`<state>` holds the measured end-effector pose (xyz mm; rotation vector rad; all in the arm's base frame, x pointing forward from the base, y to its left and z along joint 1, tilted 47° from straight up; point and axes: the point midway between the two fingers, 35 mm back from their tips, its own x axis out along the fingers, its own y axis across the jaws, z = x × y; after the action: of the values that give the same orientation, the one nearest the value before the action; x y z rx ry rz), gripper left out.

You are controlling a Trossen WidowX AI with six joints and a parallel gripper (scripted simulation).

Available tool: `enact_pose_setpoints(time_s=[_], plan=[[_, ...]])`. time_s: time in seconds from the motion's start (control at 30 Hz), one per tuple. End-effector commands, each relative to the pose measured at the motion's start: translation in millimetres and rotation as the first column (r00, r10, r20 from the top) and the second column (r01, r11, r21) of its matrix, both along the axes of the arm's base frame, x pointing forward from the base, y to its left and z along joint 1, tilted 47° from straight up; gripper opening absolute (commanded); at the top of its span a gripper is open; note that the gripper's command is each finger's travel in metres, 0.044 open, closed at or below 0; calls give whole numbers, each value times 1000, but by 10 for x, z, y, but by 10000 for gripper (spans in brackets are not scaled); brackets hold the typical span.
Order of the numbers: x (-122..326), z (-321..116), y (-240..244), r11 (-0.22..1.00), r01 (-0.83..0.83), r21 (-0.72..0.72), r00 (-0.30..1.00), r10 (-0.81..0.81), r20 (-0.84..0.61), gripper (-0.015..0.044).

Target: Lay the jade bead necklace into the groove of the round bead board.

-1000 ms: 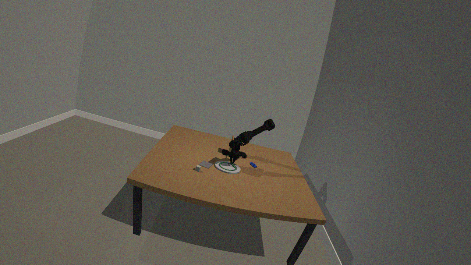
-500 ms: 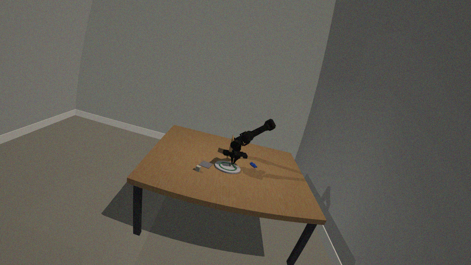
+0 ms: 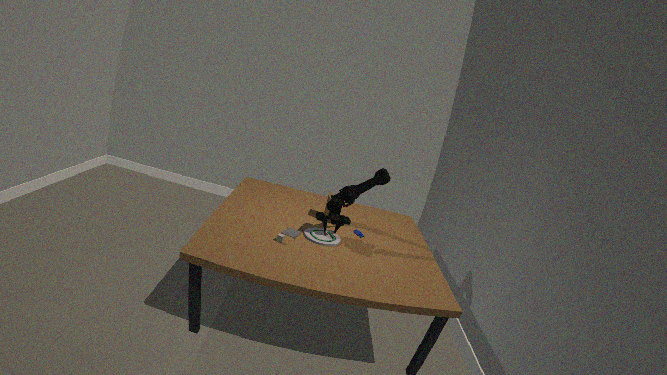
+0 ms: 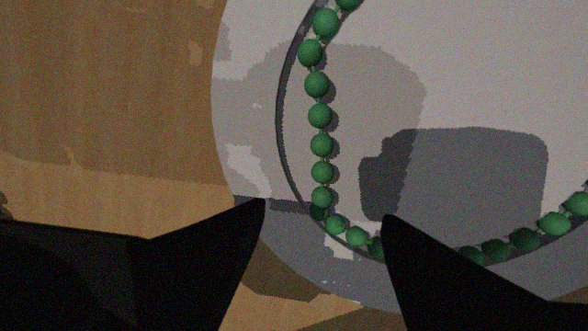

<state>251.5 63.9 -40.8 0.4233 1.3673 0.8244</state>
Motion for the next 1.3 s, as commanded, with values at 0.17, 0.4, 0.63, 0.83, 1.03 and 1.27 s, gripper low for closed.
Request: enact_pose_setpoints(time_s=[0.17, 0.4, 0.63, 0.83, 1.03, 1.27], plan=[[-8, 31, -34, 1000, 2, 3, 1000, -2, -2, 440], [-8, 34, -38, 1000, 3, 3, 1000, -3, -1, 440], [-8, 34, -38, 1000, 3, 3, 1000, -3, -1, 440], [91, 89, -45, 1000, 6, 3, 1000, -6, -4, 361], [481, 355, -58, 1000, 19, 2, 1000, -19, -16, 204], [624, 451, -28, 1000, 24, 2, 999, -24, -21, 120]])
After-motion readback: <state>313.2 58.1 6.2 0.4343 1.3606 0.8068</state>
